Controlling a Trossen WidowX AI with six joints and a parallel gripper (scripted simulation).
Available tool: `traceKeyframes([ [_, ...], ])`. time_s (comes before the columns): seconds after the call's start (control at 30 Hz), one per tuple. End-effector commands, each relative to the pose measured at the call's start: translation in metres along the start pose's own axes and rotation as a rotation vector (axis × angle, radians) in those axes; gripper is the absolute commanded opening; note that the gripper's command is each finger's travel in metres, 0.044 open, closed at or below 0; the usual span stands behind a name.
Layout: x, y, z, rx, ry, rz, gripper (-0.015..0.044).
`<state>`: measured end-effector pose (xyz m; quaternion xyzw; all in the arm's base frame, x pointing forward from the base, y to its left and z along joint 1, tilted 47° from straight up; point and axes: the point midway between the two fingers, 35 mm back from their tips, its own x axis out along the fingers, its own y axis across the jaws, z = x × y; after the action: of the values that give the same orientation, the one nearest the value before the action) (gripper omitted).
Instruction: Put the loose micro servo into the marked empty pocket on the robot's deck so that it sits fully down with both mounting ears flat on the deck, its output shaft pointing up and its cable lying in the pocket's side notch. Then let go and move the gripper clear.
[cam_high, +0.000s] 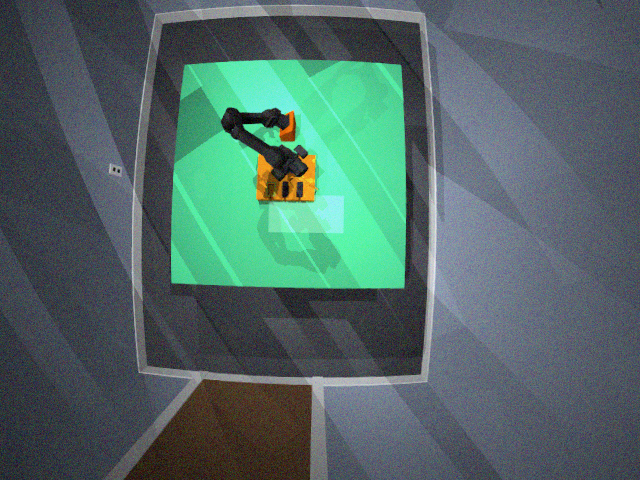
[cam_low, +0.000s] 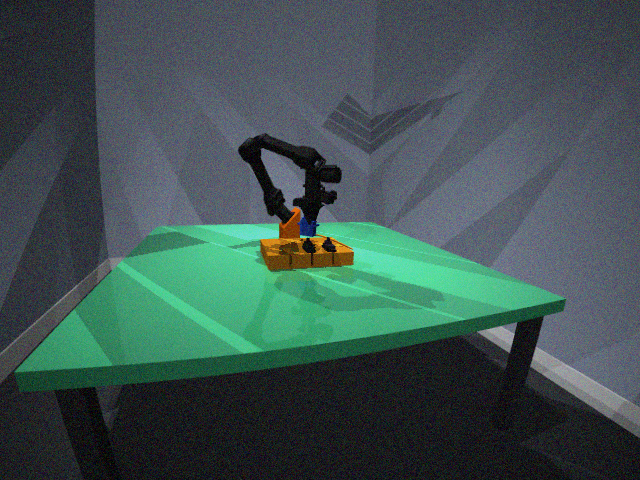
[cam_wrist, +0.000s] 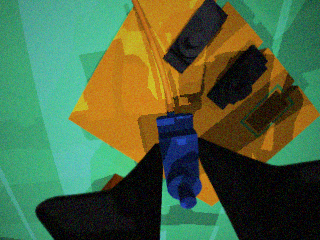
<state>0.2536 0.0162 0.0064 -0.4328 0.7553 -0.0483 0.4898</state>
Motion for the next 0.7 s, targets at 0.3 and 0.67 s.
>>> traceKeyframes([
  [0.3,0.0,-0.049,-0.052,-0.004,0.004,-0.008,0.0],
  [0.67,-0.001,-0.075,-0.08,-0.004,0.006,-0.009,0.0],
])
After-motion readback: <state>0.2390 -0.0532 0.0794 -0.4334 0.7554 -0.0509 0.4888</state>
